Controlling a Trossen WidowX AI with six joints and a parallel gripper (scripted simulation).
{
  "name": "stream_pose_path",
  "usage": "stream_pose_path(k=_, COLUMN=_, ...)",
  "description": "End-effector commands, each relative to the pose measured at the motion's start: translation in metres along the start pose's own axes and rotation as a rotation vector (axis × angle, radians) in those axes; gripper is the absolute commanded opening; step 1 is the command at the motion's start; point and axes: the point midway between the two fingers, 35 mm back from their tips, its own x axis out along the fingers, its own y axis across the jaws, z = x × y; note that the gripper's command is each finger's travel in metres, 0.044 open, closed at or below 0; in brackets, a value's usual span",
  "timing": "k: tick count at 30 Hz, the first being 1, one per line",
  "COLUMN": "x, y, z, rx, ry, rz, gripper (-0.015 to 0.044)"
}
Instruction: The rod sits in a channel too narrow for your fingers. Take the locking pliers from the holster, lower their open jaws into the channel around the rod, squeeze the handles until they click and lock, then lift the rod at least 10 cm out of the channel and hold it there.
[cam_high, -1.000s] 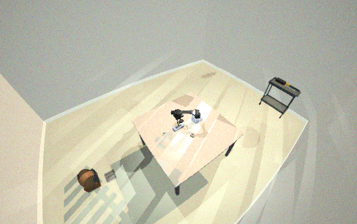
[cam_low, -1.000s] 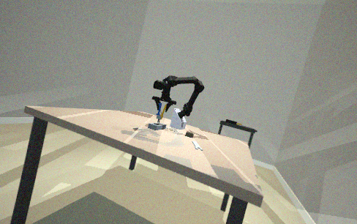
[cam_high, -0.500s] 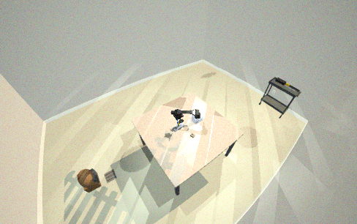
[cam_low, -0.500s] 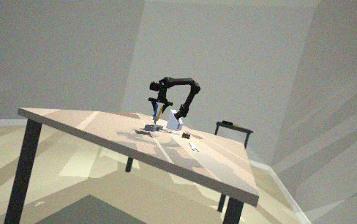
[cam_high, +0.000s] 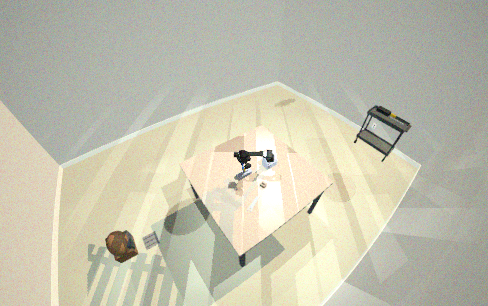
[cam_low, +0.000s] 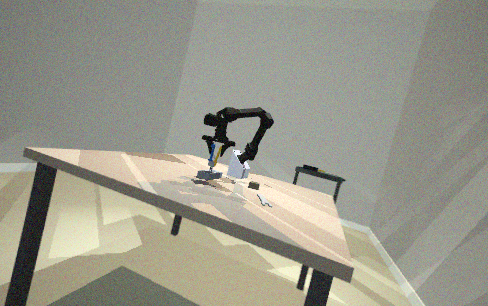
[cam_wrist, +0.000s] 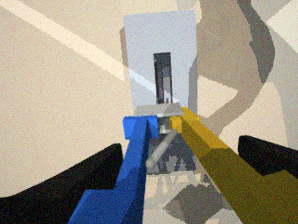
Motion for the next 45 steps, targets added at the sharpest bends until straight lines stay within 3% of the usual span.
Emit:
stream_pose_path(k=1, x=0.003, y=0.0, z=-0.001, rx=0.005, ry=0.005, rz=-0.001, gripper=0.0318)
stream_pose_path(k=45, x=0.006, y=0.0, z=0.0, rx=0.005, ry=0.005, rz=-0.001, gripper=0.0318)
